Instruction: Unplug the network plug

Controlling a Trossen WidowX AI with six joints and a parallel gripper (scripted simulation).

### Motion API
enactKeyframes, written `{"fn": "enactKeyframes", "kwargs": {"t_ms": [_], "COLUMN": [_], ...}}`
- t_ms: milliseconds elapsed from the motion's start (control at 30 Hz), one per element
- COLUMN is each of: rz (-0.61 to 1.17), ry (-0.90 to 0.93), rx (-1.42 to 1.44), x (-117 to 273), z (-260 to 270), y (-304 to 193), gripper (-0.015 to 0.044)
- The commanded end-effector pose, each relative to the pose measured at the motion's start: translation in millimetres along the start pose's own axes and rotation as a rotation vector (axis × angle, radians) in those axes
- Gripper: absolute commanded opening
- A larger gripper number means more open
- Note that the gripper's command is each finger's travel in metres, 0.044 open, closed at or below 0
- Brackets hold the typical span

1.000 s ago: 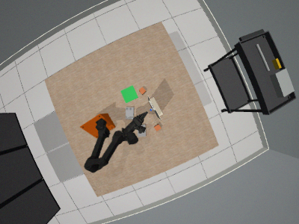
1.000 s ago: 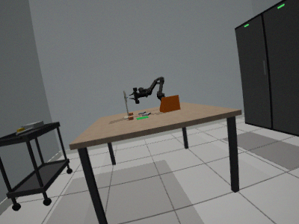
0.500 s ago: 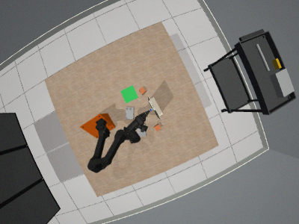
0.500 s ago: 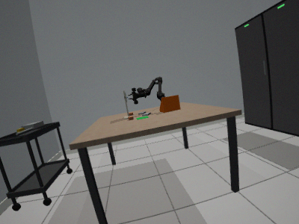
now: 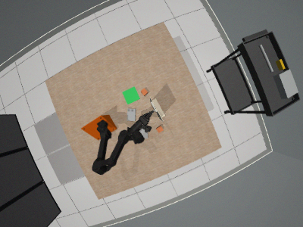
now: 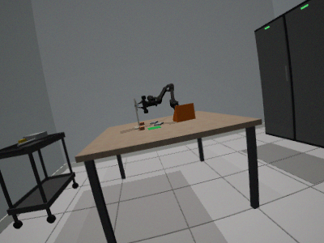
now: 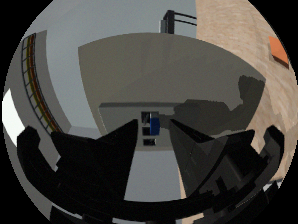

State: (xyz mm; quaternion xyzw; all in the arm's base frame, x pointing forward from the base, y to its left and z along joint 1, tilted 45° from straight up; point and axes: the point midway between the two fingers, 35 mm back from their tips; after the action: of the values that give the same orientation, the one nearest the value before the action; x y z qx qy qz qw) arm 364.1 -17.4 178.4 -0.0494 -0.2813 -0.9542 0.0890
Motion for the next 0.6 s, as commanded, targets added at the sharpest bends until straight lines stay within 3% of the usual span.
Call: {"fn": "enactKeyframes", "kwargs": {"t_ms": [0,567], "rz": [-0.006,-0.006], "ry": [0.002,0.002], "rx": [-0.003,-0.003], "x": [-2.0,-2.0], "z": [1.1,1.1], "y": [1.5,1.5], "gripper": [0.0143,0.0029]}}
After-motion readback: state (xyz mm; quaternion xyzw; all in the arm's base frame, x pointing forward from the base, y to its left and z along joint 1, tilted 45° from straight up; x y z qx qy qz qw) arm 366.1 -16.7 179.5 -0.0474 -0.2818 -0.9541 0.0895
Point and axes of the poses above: the point midway between the two fingers, 35 mm back from their tips, its own x axis back along the fingers, its own z axis across the jaws, y = z × x, and after that the axes turned 12 degrees about -x, right-handed
